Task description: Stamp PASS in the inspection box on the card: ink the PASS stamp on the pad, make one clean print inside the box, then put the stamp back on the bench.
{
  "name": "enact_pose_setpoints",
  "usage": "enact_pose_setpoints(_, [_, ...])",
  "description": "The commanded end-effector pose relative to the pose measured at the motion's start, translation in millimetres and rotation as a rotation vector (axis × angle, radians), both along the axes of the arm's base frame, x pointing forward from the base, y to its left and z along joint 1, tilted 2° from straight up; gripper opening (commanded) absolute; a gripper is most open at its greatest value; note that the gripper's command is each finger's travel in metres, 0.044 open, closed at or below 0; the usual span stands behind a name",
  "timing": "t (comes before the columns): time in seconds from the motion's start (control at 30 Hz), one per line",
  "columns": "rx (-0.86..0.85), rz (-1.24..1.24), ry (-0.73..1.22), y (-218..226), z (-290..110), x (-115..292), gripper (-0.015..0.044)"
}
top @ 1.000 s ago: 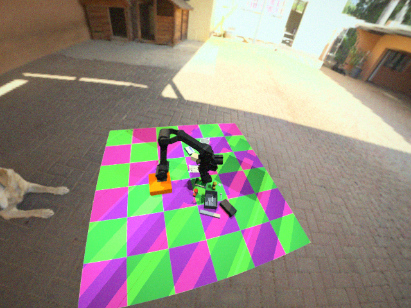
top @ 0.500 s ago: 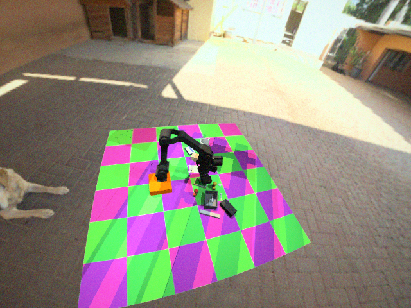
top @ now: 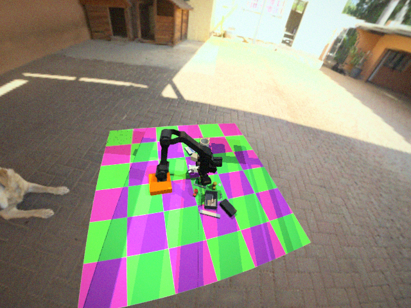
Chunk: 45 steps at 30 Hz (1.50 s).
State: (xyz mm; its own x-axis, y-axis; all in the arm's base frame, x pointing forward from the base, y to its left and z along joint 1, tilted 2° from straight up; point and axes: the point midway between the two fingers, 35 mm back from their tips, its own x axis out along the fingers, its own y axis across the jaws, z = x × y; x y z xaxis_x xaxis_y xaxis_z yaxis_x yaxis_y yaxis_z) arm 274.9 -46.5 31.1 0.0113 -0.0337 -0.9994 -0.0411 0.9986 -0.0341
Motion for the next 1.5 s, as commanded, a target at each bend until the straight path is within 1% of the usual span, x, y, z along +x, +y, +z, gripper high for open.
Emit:
enact_pose_setpoints(0.0, [-0.005, 0.001, 0.004, -0.8, -4.0, -1.5, 0.0])
enact_pose_setpoints(1.47, [-0.005, -0.001, 0.003, -0.9, -13.9, -2.0, 0.0])
